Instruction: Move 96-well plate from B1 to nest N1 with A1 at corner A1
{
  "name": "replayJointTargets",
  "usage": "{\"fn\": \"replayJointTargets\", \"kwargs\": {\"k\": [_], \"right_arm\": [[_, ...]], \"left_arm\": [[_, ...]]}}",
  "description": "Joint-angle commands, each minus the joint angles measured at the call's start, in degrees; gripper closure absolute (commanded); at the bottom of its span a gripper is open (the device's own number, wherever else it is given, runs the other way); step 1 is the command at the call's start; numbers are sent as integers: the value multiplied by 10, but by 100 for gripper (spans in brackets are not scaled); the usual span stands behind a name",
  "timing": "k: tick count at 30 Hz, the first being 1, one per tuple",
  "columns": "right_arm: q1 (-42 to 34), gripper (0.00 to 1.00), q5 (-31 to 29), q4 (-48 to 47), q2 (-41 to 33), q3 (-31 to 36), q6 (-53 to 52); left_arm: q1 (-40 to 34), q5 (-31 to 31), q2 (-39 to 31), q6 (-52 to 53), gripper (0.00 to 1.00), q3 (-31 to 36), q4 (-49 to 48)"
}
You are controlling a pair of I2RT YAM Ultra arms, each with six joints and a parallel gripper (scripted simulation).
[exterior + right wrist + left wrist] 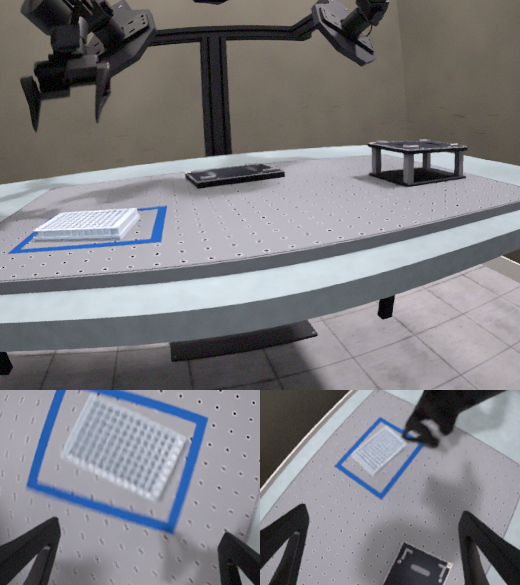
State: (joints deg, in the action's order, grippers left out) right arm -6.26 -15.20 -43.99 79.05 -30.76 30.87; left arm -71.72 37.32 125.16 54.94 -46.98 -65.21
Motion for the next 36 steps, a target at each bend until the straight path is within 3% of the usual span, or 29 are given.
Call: {"fn": "replayJointTargets", "kwargs": {"k": [1, 5, 9, 36], "right_arm": [[-25, 0, -51, -66, 42, -34, -73], [-46, 0, -91, -103, 121, -73, -94], [-56, 0, -99, -112, 153, -97, -90], [-53, 0, -101, -116, 152, -93, -87]], "left_arm": [[-20, -16, 12, 14, 0, -21, -21], [-20, -17, 16, 15, 0, -26, -22], [-20, -17, 17, 14, 0, -27, -19], [-16, -12, 12, 11, 0, -22, -14]]}}
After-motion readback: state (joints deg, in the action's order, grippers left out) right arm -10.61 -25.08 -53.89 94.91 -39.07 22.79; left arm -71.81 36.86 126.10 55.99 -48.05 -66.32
